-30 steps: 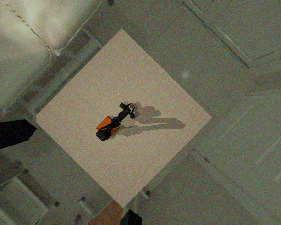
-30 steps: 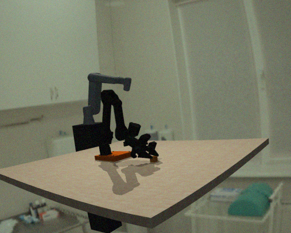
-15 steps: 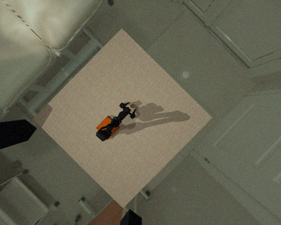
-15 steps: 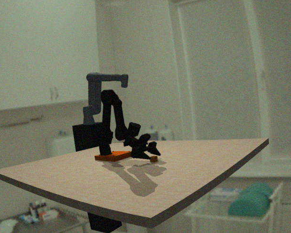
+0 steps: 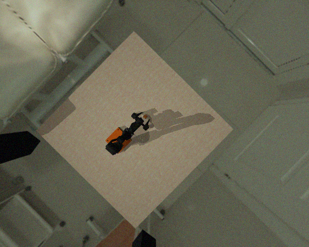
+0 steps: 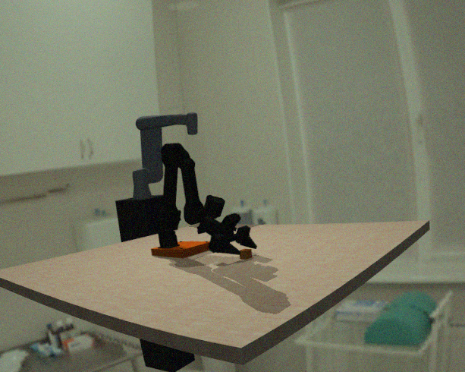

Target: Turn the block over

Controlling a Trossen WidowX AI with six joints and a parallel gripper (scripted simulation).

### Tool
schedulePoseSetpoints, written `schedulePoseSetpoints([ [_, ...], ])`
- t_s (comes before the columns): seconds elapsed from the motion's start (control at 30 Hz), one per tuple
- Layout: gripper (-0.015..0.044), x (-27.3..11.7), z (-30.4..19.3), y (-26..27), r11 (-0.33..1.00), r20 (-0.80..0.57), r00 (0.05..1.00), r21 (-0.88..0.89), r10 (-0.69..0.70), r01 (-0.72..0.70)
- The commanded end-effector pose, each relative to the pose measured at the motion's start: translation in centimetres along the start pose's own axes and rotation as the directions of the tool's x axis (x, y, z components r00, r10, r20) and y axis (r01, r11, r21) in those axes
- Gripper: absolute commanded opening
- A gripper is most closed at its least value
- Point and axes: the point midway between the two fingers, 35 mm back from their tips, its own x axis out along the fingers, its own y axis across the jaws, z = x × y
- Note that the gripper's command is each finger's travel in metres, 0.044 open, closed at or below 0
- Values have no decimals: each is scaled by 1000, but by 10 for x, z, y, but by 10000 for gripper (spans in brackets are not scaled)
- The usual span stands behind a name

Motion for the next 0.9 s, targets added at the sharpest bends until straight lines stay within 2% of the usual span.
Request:
schedulePoseSetpoints([
  [0.0,440,-1,-1,0,1000,-1,1000,0,-3,3],
  [0.27,440,2,0,0,1000,-23,1000,0,-4,4],
  [0.47,440,5,16,-1,1000,-221,975,-3,-8,8],
  [0.67,440,-27,40,-1,1000,-419,908,-1,-5,5],
  [0.73,440,-38,53,0,1000,-435,900,1,-2,3],
  [0.87,440,-50,50,0,1000,-494,869,1,-2,3],
])
